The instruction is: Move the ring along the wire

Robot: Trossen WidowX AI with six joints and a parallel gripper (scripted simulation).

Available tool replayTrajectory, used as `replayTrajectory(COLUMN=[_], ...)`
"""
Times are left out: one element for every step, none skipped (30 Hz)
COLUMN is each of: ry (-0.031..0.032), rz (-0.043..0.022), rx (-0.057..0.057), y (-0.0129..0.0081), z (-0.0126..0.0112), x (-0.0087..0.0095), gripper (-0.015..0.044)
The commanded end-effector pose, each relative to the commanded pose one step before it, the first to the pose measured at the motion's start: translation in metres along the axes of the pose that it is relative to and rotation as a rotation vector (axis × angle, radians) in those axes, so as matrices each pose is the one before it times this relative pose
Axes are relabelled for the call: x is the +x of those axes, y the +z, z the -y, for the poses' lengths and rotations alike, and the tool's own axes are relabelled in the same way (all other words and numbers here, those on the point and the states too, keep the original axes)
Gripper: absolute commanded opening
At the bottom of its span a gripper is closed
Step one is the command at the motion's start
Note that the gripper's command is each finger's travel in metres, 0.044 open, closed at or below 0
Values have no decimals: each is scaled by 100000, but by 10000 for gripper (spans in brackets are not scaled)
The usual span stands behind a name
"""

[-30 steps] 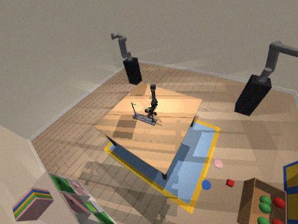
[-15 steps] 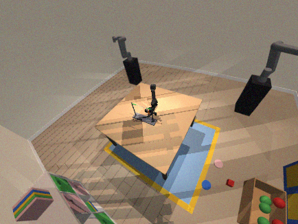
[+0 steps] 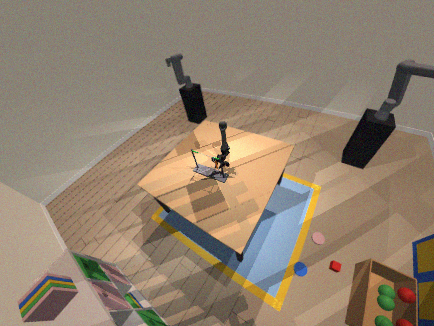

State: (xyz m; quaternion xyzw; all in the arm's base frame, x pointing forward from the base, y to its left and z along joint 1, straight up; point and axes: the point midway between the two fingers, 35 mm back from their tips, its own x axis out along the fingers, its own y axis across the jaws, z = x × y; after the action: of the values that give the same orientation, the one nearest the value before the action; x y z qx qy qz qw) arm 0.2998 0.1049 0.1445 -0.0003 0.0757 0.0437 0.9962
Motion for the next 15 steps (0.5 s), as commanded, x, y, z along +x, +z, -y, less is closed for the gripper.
replayTrajectory(ry=[-600,-19,-19,-19,-19,-19,-19,-19,-19,-19,-19,-19,-16,-9,-3], rz=[-505,-15,-14,-13,-12,-11,-10,-9,-8,-7,-6,-6,-4,-2,-1], rx=[205,17,17,16,16,15,15,15,14,14,14,13,10,6,2], y=[-230,-4,-7,-10,-13,-16,-19,-22,-25,-27,-30,-33,-29,-18,-6], z=[147,4,6,8,9,11,13,15,16,18,20,21,18,12,4], x=[-928,-204,-203,-201,-200,-199,-197,-196,-194,-193,-191,-189,-152,-91,-30], gripper=[160,160,160,160,160,160,160,160,160,160,160,160,160,160,160])
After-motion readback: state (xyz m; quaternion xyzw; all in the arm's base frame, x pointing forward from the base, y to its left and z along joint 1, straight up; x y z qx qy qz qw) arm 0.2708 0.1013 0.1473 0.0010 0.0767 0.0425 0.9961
